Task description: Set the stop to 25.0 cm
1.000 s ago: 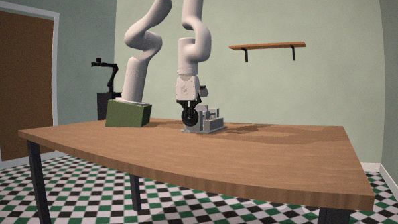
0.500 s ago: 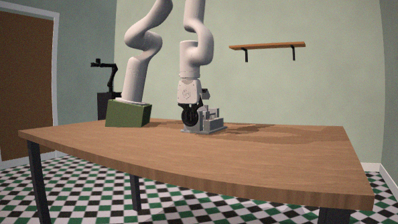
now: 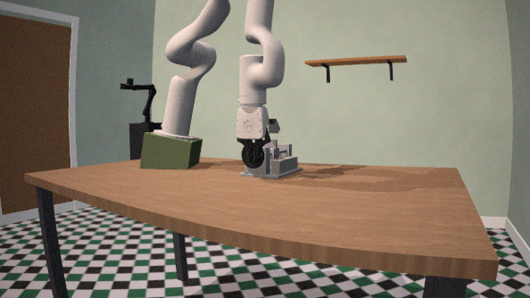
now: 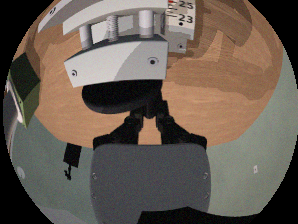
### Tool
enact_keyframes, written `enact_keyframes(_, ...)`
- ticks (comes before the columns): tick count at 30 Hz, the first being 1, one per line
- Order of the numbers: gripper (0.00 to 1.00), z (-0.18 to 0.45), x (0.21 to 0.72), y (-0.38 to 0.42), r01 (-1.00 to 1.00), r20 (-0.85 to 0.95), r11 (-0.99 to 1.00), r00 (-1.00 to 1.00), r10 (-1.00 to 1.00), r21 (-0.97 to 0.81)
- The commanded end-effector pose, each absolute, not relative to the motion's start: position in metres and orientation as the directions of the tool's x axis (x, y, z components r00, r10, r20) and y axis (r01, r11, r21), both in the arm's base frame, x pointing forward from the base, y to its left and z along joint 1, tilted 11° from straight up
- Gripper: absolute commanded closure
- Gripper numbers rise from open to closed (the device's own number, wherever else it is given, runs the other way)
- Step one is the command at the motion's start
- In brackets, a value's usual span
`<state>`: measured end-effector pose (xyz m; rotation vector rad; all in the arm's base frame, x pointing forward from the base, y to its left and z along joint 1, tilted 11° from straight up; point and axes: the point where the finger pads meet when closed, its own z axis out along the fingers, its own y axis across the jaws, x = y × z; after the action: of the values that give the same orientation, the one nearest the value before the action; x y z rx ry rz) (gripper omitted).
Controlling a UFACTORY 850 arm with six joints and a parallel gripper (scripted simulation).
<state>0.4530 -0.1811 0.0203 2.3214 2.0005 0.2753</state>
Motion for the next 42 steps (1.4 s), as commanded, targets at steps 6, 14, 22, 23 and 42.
enact_keyframes(6, 0.94, 0.0204, 0.4531, -0.1812, 0.974, 0.092, -0.153, 0.14, 0.986, 0.166)
enact_keyframes(14, 0.94, 0.0204, 0.4531, -0.1812, 0.974, 0.092, -0.153, 0.14, 0.986, 0.166)
enact_keyframes(22, 0.43, 0.0204, 0.4531, -0.1812, 0.974, 0.092, -0.153, 0.14, 0.986, 0.166)
enact_keyframes(23, 0.43, 0.0204, 0.4531, -0.1812, 0.974, 0.092, -0.153, 0.14, 0.986, 0.166)
enact_keyframes(42, 0.43, 0.0204, 0.4531, -0.1812, 0.974, 0.092, -0.153, 0.14, 0.986, 0.166)
